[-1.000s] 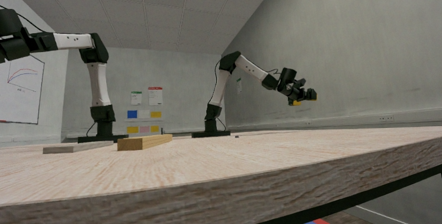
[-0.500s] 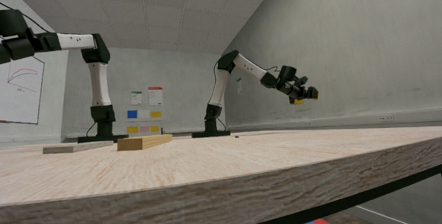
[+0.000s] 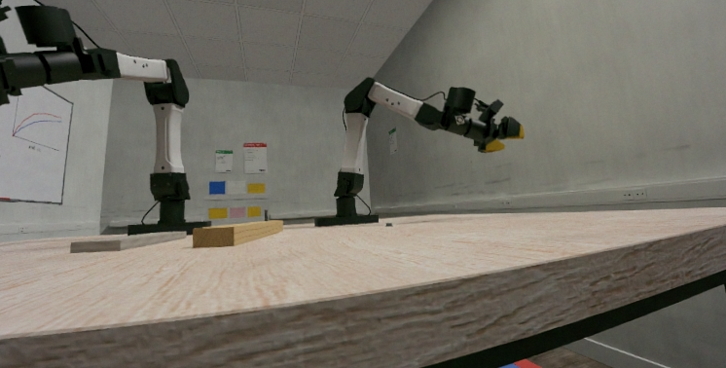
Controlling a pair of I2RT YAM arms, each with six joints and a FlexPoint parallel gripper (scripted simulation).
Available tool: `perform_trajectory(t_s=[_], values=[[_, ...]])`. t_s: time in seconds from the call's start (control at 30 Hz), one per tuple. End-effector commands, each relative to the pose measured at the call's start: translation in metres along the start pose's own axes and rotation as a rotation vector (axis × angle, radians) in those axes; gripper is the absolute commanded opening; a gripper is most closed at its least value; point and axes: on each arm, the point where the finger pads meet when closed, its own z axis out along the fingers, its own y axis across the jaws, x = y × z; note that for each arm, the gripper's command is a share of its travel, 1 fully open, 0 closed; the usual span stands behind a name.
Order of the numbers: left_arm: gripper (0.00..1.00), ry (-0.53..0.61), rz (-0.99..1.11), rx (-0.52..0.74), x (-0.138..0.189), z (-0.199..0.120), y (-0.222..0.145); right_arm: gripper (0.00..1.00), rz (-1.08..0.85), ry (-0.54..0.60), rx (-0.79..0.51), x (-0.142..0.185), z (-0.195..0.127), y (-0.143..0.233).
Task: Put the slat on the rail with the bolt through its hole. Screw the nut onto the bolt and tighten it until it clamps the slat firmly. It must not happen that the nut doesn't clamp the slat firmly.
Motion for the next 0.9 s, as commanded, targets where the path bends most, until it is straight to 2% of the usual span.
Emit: perform_trajectory(t_s=[0.0, 0.2, 0.27, 0.77, 0.87], values=[[1.0, -0.021, 0.024, 0.098, -0.014, -0.028, -0.027, 1.0, 0.043, -0.091, -0.038, -0.023, -0.021, 0.005], [1.0, -0.031, 0.061, 0.22, -0.021, -0.06, -0.063, 1.0, 0.069, -0.151, -0.082, -0.037, -0.042, 0.013], [1.0, -0.031, 0.061, 0.22, -0.021, -0.06, -0.063, 1.0, 0.069, -0.151, -0.082, -0.037, -0.042, 0.013], [1.0, -0.067, 0.15, 0.533, -0.032, -0.156, -0.137, 1.0, 0.13, -0.3, -0.203, -0.067, -0.099, 0.029], [1.0, -0.076, 0.151, 0.556, -0.036, -0.164, -0.142, 1.0, 0.134, -0.31, -0.212, -0.069, -0.103, 0.03]])
